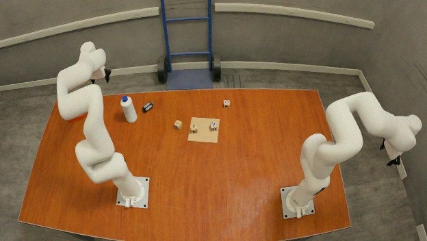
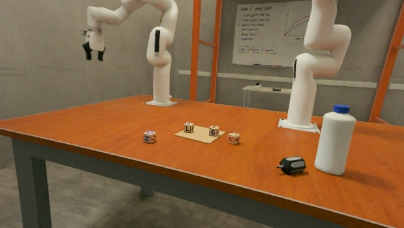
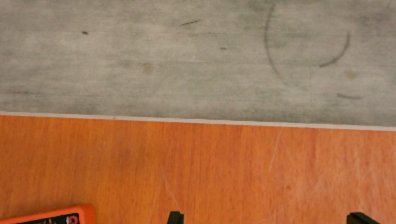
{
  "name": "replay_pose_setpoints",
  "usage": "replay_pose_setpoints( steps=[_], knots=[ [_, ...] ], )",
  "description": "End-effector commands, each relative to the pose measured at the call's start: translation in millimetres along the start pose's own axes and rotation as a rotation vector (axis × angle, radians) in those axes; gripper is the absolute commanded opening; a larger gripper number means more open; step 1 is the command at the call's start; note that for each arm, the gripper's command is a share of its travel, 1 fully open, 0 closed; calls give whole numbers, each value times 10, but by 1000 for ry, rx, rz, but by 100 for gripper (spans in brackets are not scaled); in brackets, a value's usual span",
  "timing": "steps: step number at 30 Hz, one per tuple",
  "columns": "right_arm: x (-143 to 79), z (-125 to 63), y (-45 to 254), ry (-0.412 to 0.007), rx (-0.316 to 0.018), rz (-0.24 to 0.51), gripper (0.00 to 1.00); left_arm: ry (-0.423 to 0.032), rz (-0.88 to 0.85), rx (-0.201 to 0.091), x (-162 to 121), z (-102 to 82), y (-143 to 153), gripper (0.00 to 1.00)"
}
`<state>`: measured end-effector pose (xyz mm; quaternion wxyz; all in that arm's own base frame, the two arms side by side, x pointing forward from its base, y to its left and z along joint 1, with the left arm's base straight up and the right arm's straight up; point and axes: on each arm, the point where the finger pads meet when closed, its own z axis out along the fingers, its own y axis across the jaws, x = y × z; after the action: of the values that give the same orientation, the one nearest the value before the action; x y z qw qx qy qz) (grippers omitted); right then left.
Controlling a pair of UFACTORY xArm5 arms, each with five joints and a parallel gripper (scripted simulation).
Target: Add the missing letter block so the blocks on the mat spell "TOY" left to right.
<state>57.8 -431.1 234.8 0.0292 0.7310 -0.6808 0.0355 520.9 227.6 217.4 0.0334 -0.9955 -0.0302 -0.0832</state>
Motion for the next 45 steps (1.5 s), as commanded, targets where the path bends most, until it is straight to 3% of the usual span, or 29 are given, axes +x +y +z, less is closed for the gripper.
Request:
replay_pose_setpoints(
  steps=[1, 10, 32, 36, 39, 43, 44, 45],
  knots=[
    [-93, -78, 230, -28, -5, 29, 100, 4, 0, 2, 13, -19, -5, 100],
    [-264, -154, 508, -73, -9, 70, 100, 4, 0, 2, 13, -19, -5, 100],
    [-341, -187, 616, -92, -10, 87, 100, 3, 0, 0, 8, -26, 19, 100],
    [-341, -187, 616, -92, -10, 87, 100, -24, 10, -21, -121, -169, 481, 100],
    [-341, -187, 616, -92, -10, 87, 100, -79, 29, -50, -342, -299, 925, 100],
    [-341, -187, 616, -92, -10, 87, 100, -104, 38, -59, -600, -446, 1400, 100],
    [-341, -187, 616, -92, -10, 87, 100, -132, 48, -64, -703, -469, 1496, 100],
    [-341, -187, 616, -92, -10, 87, 100, -132, 48, -64, -703, -469, 1496, 100]
  ],
)
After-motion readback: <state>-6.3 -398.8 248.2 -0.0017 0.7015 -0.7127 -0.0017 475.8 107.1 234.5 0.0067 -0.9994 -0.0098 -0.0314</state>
